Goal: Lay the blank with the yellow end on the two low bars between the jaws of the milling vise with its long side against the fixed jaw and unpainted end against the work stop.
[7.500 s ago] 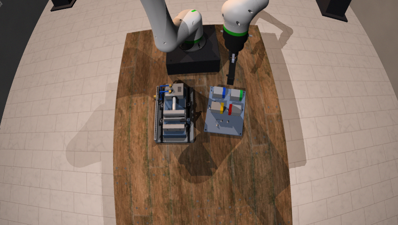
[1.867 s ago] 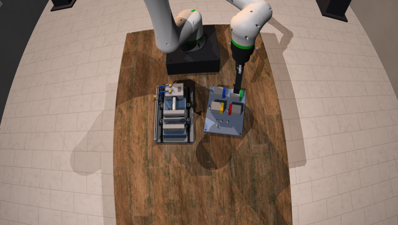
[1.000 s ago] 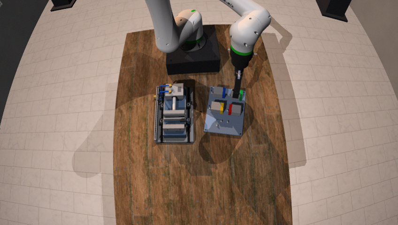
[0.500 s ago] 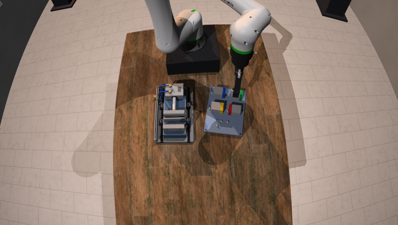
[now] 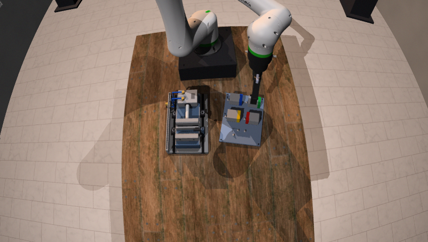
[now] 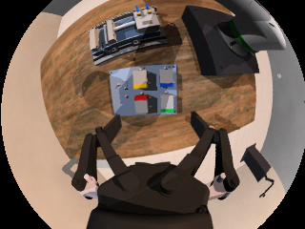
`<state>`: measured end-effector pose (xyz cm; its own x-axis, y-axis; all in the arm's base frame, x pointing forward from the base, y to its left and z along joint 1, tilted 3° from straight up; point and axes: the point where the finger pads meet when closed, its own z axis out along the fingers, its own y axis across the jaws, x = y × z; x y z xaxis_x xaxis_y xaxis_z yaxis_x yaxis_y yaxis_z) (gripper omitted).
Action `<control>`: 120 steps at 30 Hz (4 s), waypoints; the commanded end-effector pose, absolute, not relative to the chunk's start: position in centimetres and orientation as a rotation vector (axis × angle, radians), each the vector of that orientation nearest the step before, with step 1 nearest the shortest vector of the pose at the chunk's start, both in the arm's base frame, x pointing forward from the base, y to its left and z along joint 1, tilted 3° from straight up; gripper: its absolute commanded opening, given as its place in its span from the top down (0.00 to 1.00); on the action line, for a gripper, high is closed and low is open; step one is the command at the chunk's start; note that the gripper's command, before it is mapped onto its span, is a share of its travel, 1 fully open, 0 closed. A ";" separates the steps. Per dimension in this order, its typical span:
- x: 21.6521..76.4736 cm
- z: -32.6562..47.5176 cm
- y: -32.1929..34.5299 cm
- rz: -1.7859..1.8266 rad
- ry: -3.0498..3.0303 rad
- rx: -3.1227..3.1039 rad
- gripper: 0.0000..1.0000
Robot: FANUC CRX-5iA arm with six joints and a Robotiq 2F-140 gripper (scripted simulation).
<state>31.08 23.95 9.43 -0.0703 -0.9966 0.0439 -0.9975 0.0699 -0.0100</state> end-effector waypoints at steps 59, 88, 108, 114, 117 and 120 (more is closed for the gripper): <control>32.0 9.9 27.8 0.058 -2.280 2.126 0.00; 31.8 9.9 27.3 0.058 -2.280 2.126 0.00; 31.8 9.9 27.3 0.058 -2.280 2.126 0.00; 31.8 9.9 27.3 0.058 -2.280 2.126 0.00; 31.8 9.9 27.3 0.058 -2.280 2.126 0.00; 31.8 9.9 27.3 0.058 -2.280 2.126 0.00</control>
